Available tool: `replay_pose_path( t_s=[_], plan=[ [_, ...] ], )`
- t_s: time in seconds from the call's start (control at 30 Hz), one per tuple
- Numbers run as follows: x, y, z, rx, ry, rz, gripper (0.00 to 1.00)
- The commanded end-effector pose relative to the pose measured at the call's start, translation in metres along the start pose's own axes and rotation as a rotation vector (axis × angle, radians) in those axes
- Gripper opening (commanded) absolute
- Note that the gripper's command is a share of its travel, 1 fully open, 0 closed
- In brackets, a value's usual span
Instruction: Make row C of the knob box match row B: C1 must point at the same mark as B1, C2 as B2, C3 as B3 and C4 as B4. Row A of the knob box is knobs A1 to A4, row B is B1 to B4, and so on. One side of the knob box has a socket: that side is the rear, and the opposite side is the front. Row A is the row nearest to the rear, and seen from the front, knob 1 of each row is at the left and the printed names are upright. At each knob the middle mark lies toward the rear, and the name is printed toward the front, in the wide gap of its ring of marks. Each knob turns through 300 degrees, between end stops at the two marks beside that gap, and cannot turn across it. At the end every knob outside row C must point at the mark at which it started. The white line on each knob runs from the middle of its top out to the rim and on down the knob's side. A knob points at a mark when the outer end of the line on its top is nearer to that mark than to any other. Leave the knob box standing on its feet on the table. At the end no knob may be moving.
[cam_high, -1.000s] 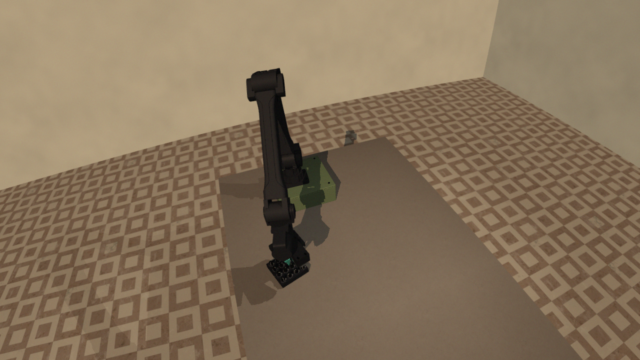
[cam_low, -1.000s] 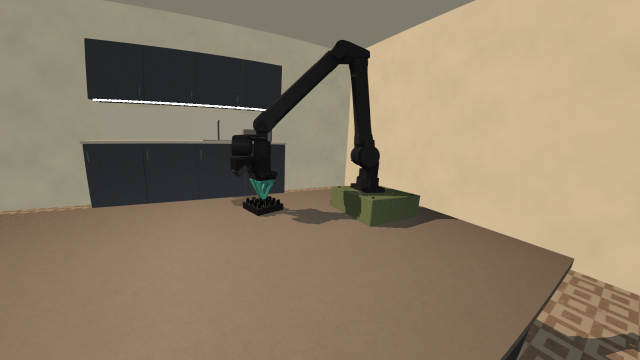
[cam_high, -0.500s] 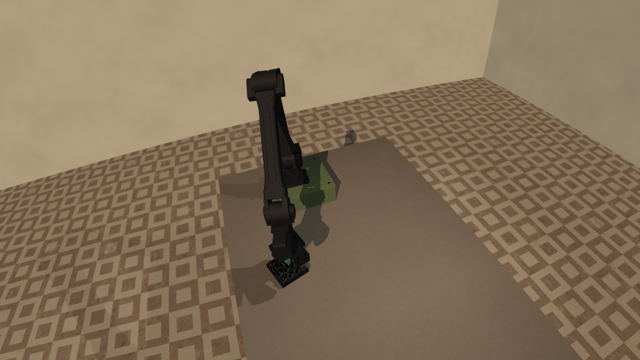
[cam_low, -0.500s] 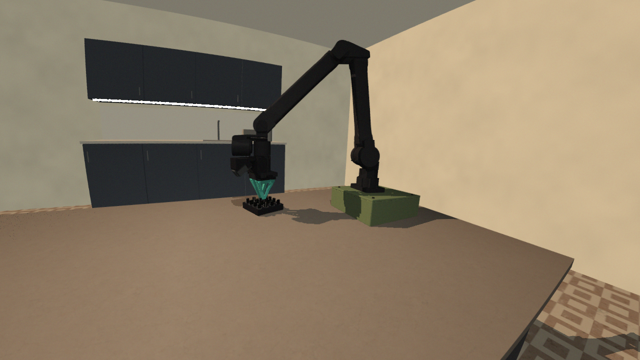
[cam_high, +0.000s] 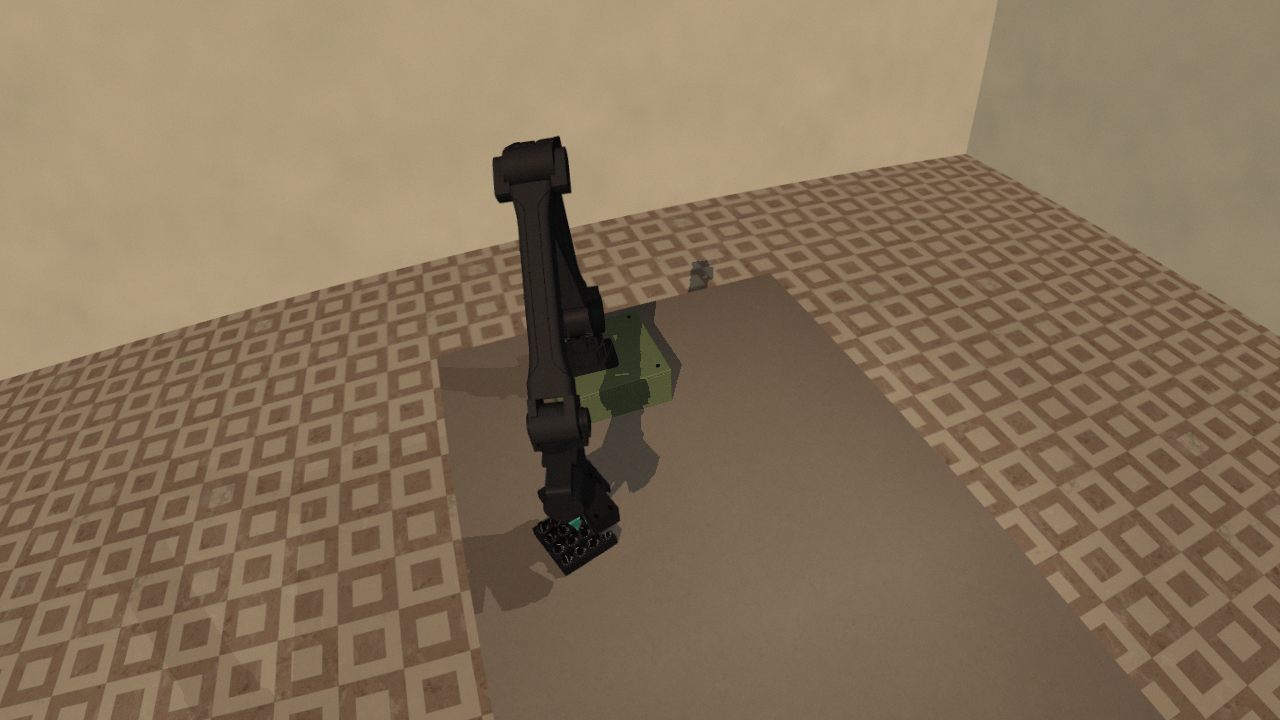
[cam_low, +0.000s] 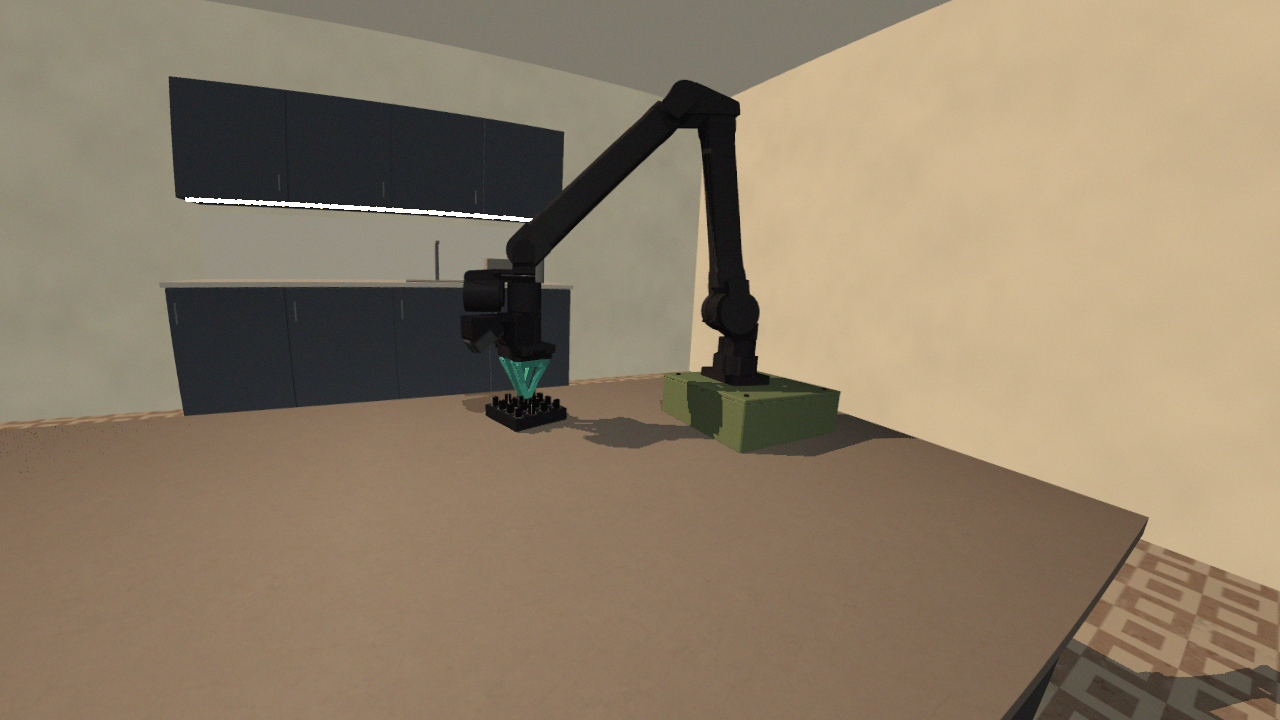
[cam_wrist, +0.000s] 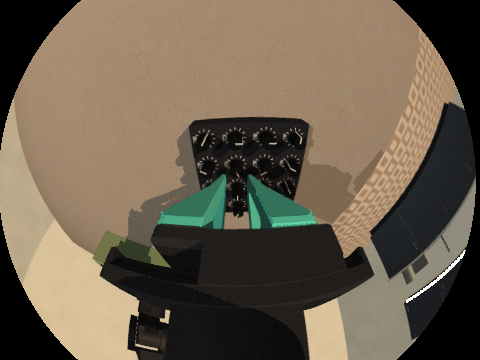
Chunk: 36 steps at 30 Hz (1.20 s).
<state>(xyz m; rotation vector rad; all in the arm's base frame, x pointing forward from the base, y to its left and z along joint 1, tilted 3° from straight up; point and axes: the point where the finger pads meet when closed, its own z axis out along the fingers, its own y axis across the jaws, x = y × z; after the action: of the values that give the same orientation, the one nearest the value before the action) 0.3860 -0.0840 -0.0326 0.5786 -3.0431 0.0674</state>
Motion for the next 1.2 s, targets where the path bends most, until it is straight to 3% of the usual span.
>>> replay_pose_path(
  t_s=[0.0,1.17],
  plan=[
    [-0.0069,-0.0104,-0.0031,0.015,-0.029,0.004,0.19],
    [-0.004,-0.0085,0.0045,0.008,-0.018,0.003,0.19]
  ],
)
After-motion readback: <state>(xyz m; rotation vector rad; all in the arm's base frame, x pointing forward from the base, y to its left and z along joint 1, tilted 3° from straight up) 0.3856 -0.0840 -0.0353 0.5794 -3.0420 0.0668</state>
